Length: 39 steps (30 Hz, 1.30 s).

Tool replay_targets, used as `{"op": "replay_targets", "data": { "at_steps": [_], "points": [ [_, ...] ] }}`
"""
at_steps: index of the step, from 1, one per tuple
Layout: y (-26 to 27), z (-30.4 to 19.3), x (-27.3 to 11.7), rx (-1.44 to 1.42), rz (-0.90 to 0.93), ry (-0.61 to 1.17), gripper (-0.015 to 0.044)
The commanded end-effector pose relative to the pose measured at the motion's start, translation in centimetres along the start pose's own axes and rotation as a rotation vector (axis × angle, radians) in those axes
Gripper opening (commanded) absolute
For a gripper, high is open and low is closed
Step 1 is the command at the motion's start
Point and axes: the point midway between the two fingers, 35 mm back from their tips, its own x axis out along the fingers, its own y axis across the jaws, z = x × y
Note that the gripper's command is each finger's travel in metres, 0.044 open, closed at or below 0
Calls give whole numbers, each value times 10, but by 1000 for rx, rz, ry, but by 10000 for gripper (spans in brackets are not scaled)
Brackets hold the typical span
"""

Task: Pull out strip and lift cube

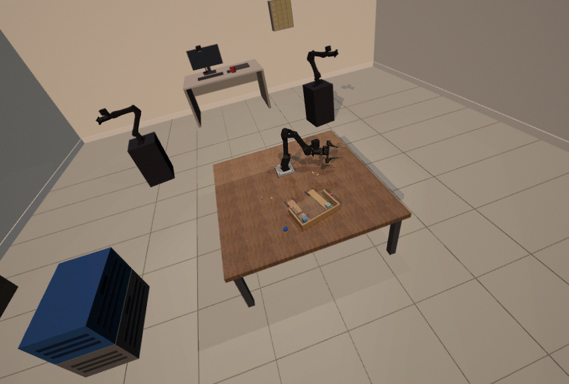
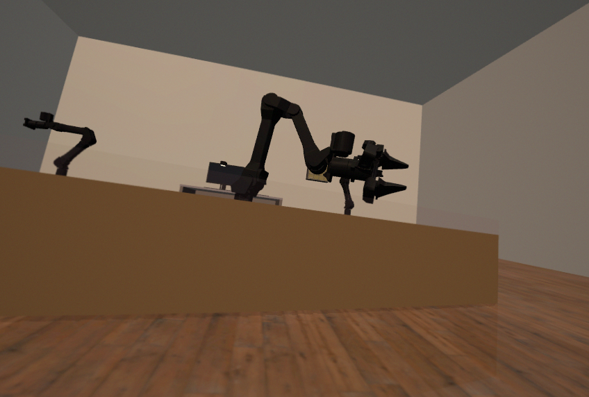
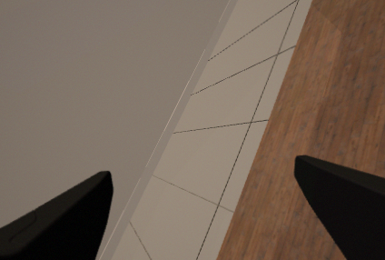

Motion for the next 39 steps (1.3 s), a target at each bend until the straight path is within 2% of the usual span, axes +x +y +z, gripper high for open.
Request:
{"op": "replay_targets", "data": {
  "at_steps": [1,7,13,17,22,28,34,39],
  "points": [
    [-2,3,0,-6,-6,-3,400],
    [-52,83,-15,-190,-227,-80,400],
    [-99,153,-59,-370,-468,-82,400],
    [-123,189,-100,-452,-619,-63,400],
    [-149,231,-174,-509,-845,-45,400],
    [-161,250,-264,-524,-1077,11,400],
    [-161,251,-267,-523,-1084,13,400],
    [-174,249,-245,-446,-1093,170,269]
  ]
}}
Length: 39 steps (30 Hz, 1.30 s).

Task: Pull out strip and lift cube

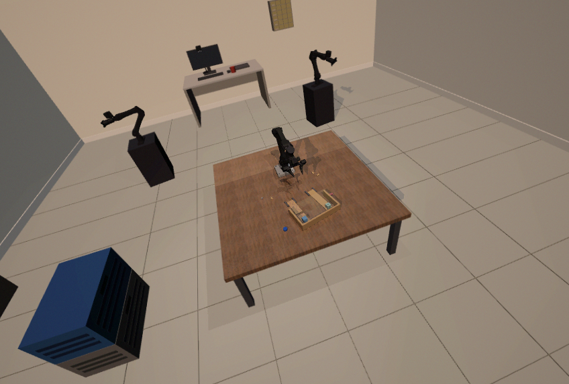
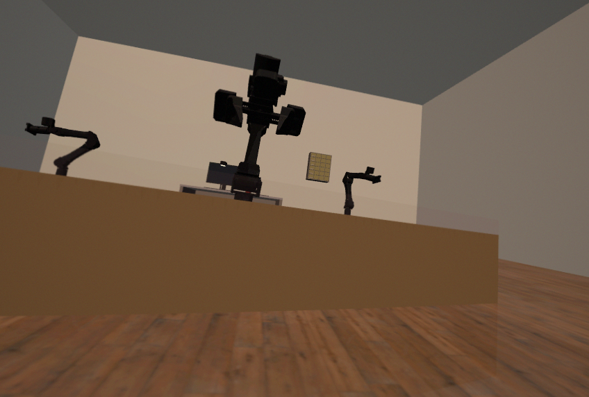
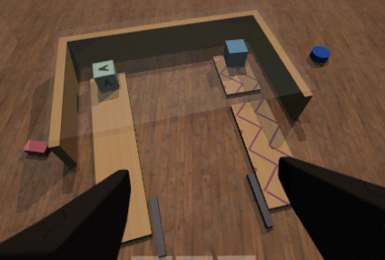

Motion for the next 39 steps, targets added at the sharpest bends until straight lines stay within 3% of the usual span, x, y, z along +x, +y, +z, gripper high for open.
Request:
{"op": "replay_targets", "data": {
  "at_steps": [1,10,18,39],
  "points": [
    [12,1,20,-19,27,136,243],
    [51,-12,73,-88,72,540,6],
    [83,-42,107,-165,79,853,0],
    [83,-62,126,-167,79,859,0]
  ]
}}
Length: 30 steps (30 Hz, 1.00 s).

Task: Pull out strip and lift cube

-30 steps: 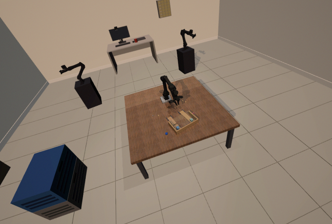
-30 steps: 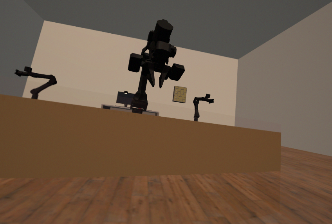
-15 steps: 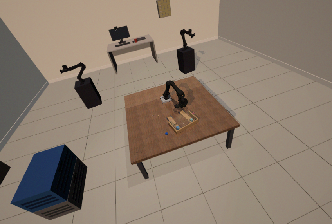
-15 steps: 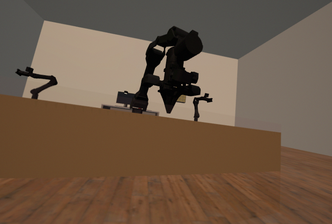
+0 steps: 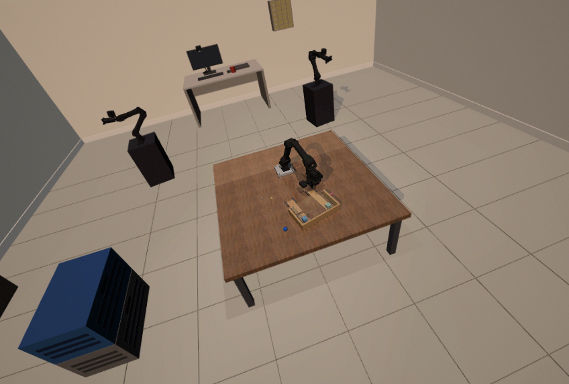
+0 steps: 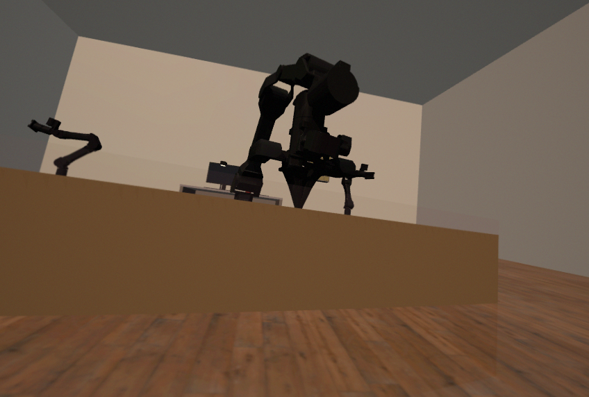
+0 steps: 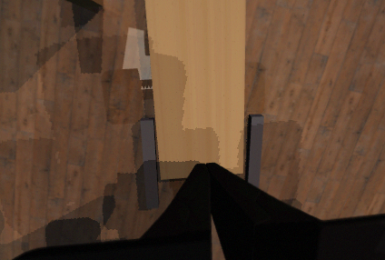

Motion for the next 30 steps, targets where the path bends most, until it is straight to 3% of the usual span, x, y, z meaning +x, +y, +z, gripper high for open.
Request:
{"op": "replay_targets", "data": {
  "at_steps": [1,30],
  "points": [
    [-1,0,8,4,-4,5,0],
    [-3,-3,49,4,-4,5,0]
  ]
}}
